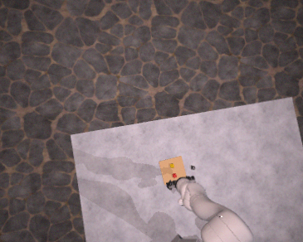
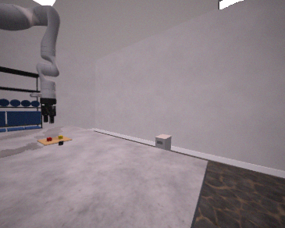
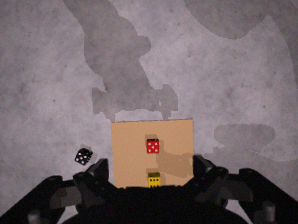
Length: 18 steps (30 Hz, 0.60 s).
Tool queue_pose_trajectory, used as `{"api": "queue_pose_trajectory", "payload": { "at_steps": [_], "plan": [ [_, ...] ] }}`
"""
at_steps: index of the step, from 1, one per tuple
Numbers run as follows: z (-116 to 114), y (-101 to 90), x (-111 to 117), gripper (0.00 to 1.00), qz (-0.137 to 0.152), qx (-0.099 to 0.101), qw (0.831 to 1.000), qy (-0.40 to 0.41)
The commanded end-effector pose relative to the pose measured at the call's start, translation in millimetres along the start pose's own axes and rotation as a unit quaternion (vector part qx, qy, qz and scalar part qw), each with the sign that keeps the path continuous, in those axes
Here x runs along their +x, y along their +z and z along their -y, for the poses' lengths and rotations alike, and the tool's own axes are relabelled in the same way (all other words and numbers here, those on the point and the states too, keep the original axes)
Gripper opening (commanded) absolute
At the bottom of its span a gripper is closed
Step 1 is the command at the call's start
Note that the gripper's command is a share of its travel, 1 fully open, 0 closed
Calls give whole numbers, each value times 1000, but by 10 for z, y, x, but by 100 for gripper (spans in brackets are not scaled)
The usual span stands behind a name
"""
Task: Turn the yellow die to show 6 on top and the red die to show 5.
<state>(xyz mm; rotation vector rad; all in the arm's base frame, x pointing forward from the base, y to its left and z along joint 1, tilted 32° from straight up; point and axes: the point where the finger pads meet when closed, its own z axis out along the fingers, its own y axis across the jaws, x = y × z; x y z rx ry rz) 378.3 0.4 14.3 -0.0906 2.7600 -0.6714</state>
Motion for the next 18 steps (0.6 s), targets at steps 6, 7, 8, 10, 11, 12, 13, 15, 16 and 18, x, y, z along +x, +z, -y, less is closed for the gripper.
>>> {"api": "queue_pose_trajectory", "payload": {
  "at_steps": [6, 7, 8, 10, 11, 12, 13, 15, 16, 18],
  "plan": [
    [-28, -226, -30, 100, 4, -6, 1000, 2],
    [-28, -269, -29, 100, 4, -6, 1000, 2],
    [-27, -313, -29, 100, 4, -6, 1000, 2],
    [-26, -402, -28, 100, 4, -6, 1000, 2],
    [-25, -446, -28, 100, 4, -6, 1000, 2],
    [-25, -489, -27, 100, 4, -6, 1000, 2],
    [-24, -530, -27, 100, 4, -6, 1000, 2],
    [-24, -606, -27, 100, 4, -6, 1000, 2],
    [-23, -640, -26, 100, 4, -6, 1000, 2],
    [-23, -697, -26, 100, 4, -6, 1000, 2]
  ]
}}
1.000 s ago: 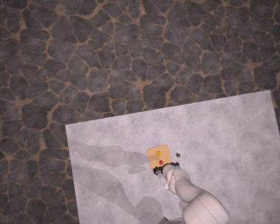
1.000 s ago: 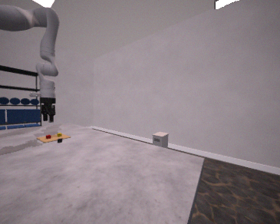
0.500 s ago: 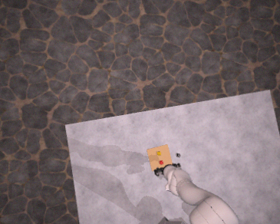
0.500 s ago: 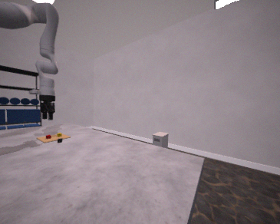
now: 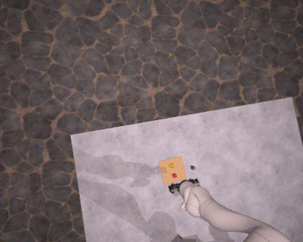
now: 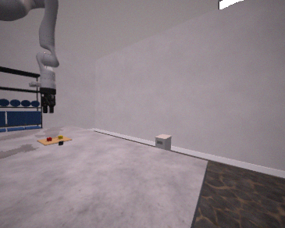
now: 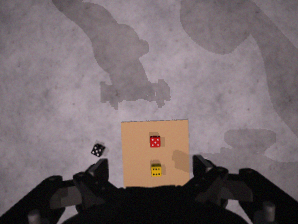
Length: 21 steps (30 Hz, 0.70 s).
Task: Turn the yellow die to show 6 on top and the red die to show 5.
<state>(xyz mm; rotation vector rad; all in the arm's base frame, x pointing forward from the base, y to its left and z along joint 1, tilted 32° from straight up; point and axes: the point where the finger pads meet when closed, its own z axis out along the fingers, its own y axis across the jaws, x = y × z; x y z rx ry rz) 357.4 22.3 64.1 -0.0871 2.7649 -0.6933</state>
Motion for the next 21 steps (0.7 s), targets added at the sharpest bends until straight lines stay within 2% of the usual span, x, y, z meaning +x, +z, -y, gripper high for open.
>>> {"api": "queue_pose_trajectory", "payload": {
  "at_steps": [1, 8, 21],
  "plan": [
    [-56, -142, -60, 100, 9, -13, 1000, 2],
    [-54, -204, -58, 100, 9, -13, 1000, 2],
    [-54, -208, -58, 100, 9, -13, 1000, 2]
  ]
}}
